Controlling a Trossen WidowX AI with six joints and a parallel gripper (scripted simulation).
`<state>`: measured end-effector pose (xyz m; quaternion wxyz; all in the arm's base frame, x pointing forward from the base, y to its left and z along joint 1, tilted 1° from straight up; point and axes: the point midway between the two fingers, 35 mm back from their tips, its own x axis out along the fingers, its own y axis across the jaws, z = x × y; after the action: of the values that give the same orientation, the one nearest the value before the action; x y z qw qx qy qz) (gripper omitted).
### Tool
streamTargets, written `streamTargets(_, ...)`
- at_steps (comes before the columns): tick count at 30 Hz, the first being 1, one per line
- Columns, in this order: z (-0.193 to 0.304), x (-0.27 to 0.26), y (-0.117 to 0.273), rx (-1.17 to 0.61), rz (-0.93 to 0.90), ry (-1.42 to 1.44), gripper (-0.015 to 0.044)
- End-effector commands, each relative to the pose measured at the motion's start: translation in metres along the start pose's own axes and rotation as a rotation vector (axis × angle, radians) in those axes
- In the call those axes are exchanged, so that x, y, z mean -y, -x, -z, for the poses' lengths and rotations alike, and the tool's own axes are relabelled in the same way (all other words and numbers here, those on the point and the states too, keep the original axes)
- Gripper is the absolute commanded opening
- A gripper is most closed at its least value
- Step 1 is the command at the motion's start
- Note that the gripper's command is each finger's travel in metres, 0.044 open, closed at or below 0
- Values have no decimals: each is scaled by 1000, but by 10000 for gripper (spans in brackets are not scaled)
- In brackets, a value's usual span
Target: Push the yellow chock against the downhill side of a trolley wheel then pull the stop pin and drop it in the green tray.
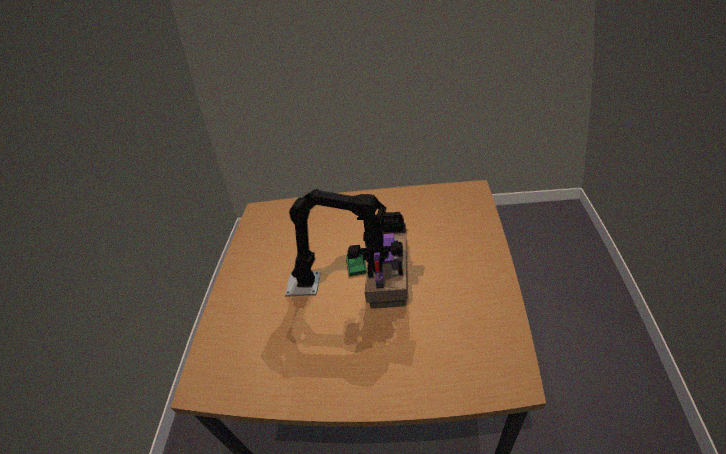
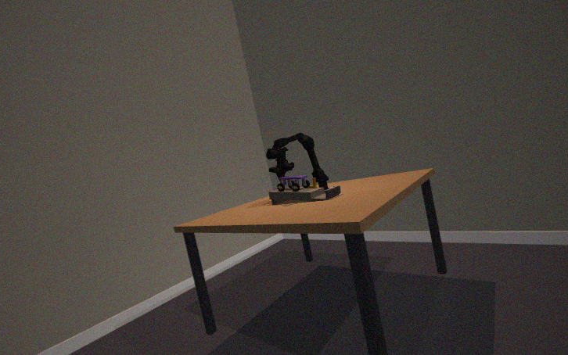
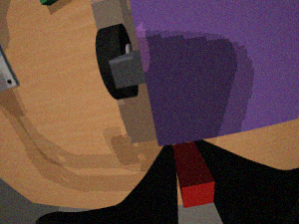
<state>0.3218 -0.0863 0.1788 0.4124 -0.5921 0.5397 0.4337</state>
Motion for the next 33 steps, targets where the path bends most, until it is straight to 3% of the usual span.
streamTargets(1,1,0,6,-4,13,-9,0)
streamTargets(33,2,0,13,-3,13,-9,0)
